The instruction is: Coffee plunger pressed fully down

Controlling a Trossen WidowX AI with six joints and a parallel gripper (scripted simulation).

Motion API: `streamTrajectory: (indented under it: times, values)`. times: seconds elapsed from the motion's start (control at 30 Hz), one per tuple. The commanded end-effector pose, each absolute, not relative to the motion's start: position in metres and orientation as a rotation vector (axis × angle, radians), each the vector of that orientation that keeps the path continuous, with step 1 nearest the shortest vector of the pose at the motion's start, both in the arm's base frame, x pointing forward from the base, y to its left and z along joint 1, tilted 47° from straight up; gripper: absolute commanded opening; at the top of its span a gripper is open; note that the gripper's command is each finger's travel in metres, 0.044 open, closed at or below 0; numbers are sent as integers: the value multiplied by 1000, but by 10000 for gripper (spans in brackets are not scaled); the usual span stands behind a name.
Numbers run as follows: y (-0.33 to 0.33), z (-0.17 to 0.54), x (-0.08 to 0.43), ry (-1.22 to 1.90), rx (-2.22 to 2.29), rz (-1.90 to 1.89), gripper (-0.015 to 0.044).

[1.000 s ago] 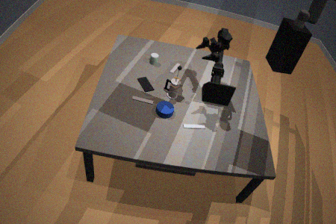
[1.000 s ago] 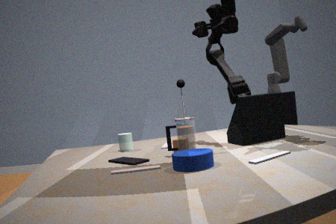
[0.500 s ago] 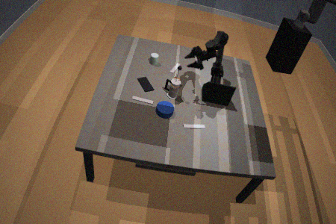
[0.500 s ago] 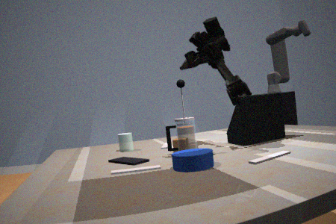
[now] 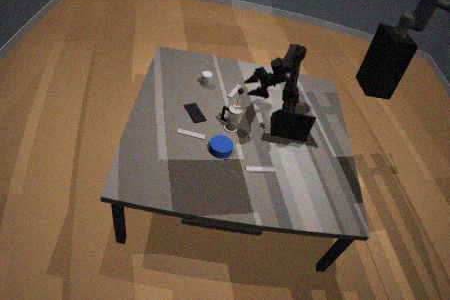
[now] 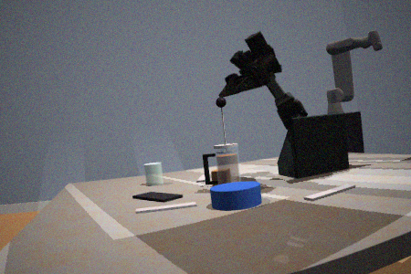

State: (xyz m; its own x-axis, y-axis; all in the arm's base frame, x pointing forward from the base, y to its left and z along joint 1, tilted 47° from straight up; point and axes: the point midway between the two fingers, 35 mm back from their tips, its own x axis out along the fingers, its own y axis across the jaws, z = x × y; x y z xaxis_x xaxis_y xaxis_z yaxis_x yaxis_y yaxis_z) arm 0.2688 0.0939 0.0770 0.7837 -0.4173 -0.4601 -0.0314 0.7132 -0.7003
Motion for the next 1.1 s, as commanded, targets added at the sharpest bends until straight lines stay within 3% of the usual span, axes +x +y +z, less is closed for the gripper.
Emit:
streamTrajectory:
  times: [0.0, 0.63, 1.07]
  values:
    - [90, 71, 273, 656, -763, -229, 440]
    - [77, 59, 294, 649, -765, -231, 440]
    - [77, 59, 294, 649, -765, -231, 116]
